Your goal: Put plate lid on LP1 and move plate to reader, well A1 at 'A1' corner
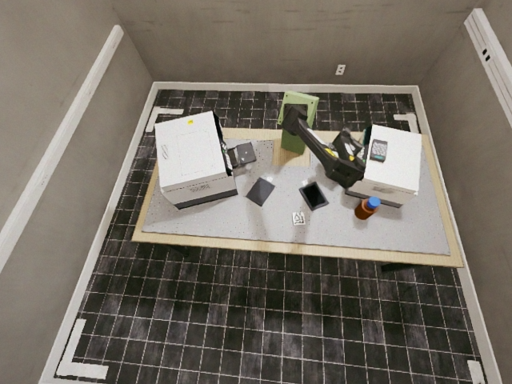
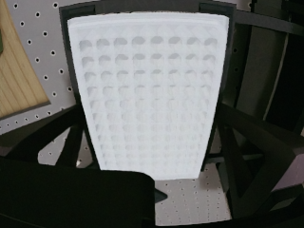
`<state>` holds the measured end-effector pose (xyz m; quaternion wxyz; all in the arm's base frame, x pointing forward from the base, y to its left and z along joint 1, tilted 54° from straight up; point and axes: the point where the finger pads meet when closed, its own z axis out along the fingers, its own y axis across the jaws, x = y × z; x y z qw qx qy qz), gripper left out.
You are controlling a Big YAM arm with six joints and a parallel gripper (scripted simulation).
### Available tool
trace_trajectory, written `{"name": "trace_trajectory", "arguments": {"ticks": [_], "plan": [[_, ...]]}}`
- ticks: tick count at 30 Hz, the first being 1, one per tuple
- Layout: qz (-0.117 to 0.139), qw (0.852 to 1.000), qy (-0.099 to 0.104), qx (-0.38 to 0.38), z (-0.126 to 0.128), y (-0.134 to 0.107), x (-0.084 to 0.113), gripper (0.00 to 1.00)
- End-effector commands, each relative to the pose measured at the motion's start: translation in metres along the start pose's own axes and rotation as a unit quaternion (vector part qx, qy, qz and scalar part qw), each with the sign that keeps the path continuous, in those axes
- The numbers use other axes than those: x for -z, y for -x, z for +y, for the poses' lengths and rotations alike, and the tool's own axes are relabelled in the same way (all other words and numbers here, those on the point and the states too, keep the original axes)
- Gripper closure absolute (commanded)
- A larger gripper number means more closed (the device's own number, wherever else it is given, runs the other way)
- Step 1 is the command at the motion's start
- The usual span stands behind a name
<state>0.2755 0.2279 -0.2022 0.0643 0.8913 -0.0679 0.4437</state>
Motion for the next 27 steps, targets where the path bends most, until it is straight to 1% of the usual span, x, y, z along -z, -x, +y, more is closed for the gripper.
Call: {"name": "trace_trajectory", "arguments": {"ticks": [1, 14, 15, 27], "plan": [[-0.005, 1.000, -0.004, 0.027, 0.0104, 0.0117, 0.0092, 0.00], [-0.005, 1.000, -0.004, 0.026, 0.0139, 0.0115, 0.0102, 0.00], [-0.005, 1.000, -0.004, 0.026, 0.0139, 0.0115, 0.0102, 0.14], [-0.005, 1.000, -0.004, 0.026, 0.0139, 0.0115, 0.0102, 0.14]]}}
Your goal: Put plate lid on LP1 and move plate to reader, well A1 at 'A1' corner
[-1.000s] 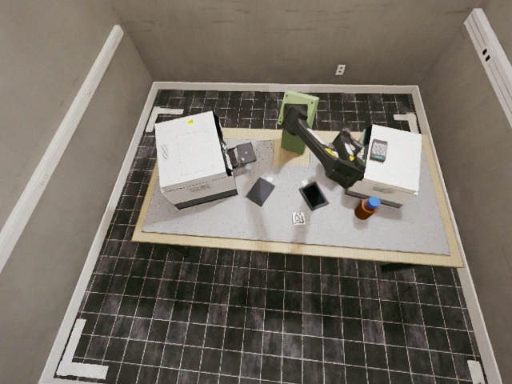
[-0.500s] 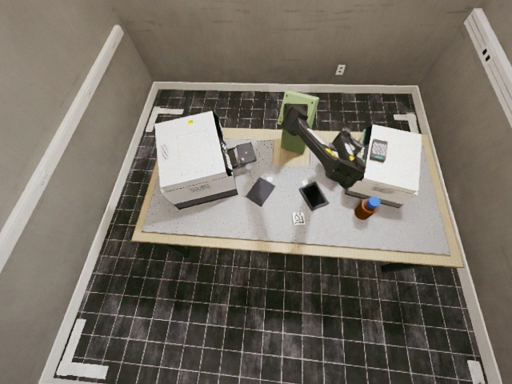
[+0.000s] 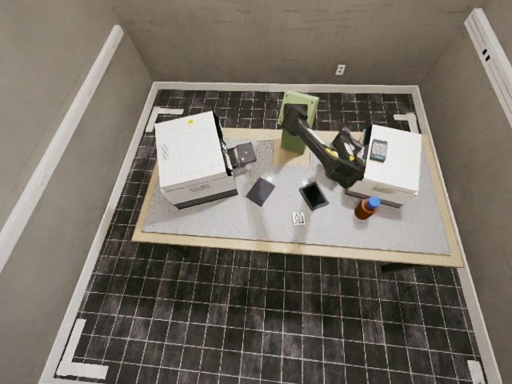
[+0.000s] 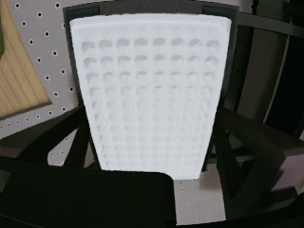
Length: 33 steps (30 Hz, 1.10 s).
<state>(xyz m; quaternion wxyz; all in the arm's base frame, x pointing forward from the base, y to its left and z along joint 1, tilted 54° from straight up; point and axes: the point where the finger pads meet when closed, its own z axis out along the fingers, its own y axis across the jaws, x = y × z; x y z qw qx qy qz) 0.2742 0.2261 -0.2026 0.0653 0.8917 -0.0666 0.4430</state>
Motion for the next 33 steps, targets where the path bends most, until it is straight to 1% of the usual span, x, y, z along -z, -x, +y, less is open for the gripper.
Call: {"name": "trace_trajectory", "arguments": {"ticks": [1, 13, 15, 19, 23, 29, 33], "plan": [[-0.004, 1.000, -0.004, 0.025, 0.012, 0.011, 0.010, 0.14], [-0.004, 1.000, -0.004, 0.025, 0.012, 0.011, 0.010, 0.14], [0.001, 1.000, -0.005, 0.024, 0.006, 0.007, 0.012, 0.14], [0.000, 1.000, -0.006, 0.016, 0.004, 0.004, 0.014, 0.14], [-0.001, 1.000, 0.001, 0.009, 0.006, -0.001, 0.012, 0.14], [0.000, 1.000, 0.001, 0.007, 0.006, -0.001, 0.013, 0.14], [-0.001, 1.000, -0.001, 0.010, 0.006, 0.001, 0.017, 0.14]]}}
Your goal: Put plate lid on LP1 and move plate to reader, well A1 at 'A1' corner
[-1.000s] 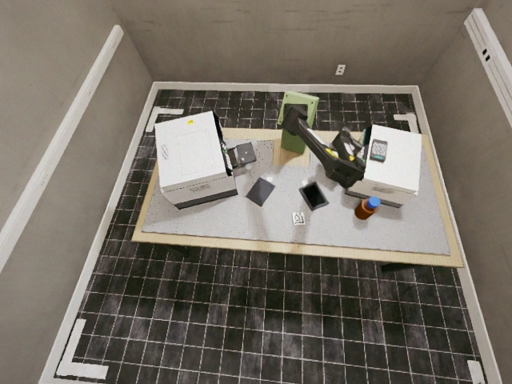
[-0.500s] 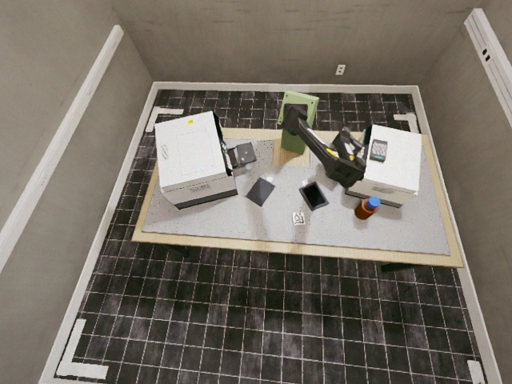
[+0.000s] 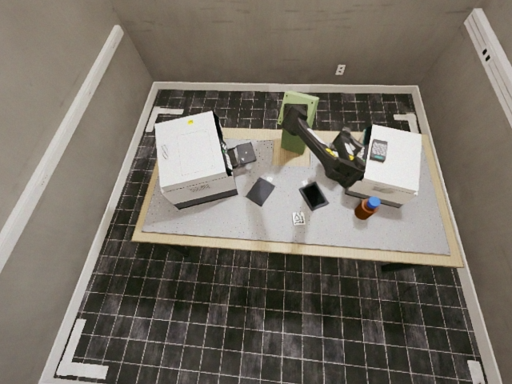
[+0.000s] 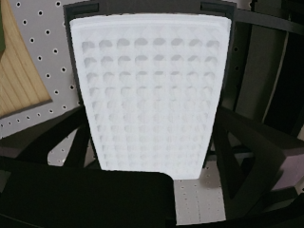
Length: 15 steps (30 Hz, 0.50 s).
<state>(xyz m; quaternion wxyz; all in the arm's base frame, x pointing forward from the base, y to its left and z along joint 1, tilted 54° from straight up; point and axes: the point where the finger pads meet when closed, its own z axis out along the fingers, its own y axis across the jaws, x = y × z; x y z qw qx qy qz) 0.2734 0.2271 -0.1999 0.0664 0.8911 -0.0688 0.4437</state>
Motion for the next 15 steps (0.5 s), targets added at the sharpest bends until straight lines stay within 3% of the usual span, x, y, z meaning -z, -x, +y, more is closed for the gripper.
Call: {"name": "trace_trajectory", "arguments": {"ticks": [1, 15], "plan": [[-0.002, 1.000, -0.003, 0.013, 0.0073, 0.0028, 0.0150, 0.14], [0.000, 1.000, -0.007, 0.007, 0.0004, 0.0018, 0.0182, 0.14]]}}
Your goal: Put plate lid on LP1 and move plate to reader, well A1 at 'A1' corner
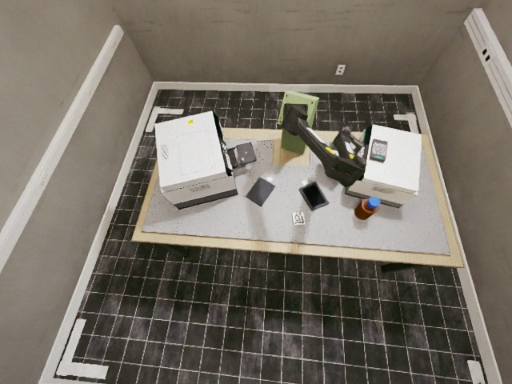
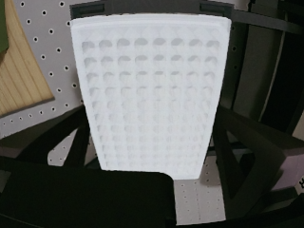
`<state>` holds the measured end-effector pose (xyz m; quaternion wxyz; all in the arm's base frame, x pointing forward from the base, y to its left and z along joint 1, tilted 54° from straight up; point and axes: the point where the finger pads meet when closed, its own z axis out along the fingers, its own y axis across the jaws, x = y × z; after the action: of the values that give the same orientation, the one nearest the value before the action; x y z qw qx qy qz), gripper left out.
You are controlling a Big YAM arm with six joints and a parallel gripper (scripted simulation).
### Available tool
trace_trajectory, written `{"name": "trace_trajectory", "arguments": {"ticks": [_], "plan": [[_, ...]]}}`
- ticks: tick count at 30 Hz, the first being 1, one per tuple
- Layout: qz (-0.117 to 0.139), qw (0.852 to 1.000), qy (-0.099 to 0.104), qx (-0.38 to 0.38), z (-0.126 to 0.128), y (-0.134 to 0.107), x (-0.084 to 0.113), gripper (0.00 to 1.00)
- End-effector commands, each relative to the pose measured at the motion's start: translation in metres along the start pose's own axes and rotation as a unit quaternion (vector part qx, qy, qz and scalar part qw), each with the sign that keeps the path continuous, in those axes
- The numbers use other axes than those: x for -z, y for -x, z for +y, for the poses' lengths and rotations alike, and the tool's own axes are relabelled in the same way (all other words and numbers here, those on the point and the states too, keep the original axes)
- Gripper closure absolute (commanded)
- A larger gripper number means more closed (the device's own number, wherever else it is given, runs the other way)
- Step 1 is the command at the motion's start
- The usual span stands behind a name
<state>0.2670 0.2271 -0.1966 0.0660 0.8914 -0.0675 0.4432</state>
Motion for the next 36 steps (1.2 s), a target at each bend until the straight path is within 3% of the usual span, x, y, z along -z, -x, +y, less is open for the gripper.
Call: {"name": "trace_trajectory", "arguments": {"ticks": [1, 7, 12, 21, 36], "plan": [[0.001, 1.000, -0.007, 0.005, -0.003, 0.001, 0.012, 0.14], [0.003, 1.000, -0.014, -0.002, -0.011, -0.001, 0.018, 0.14], [-0.001, 1.000, -0.001, 0.006, 0.005, 0.001, 0.022, 0.14], [-0.006, 1.000, 0.002, 0.019, 0.011, 0.007, 0.017, 0.14], [0.005, 1.000, -0.018, -0.002, -0.014, -0.003, 0.024, 0.14]]}}
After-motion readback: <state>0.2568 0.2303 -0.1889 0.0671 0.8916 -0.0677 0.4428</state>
